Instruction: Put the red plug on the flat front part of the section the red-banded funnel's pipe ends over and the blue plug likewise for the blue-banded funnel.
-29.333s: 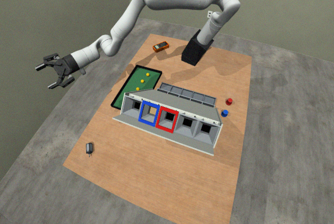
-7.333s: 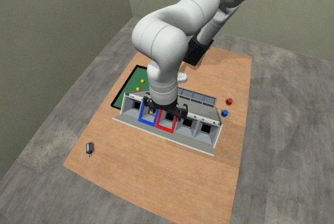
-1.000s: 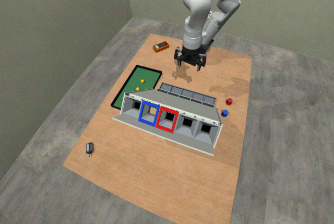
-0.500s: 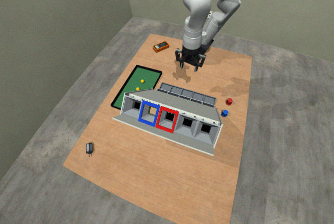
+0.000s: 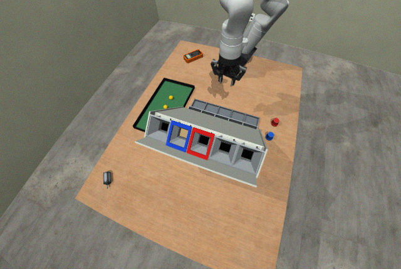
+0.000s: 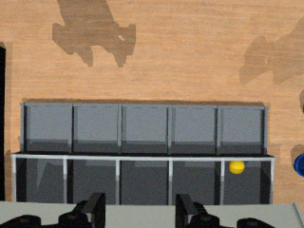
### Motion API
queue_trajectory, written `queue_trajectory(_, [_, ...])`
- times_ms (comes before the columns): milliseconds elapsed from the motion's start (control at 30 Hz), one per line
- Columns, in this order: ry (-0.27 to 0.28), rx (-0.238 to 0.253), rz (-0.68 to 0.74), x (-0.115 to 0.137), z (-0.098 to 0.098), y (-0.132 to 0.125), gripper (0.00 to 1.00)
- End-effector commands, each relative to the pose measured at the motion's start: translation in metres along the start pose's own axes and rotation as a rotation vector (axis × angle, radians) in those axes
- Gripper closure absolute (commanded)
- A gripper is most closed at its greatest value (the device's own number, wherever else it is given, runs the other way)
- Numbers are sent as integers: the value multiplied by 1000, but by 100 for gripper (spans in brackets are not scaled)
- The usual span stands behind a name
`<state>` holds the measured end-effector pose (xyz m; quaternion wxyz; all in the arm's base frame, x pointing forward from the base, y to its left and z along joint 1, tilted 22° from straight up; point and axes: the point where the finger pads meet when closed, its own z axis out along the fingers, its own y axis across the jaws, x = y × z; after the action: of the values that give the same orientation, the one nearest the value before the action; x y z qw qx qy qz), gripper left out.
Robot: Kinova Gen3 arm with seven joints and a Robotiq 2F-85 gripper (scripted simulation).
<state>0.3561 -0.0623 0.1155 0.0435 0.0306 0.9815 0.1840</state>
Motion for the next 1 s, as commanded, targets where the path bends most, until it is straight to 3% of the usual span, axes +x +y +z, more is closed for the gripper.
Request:
queue_trajectory(0, [-1,1,0,0,-1,0,50])
queue_trajectory(933, [-1,1,0,0,-1,0,50])
queue_trajectory(967, [-1,1,0,3,36,-60,50])
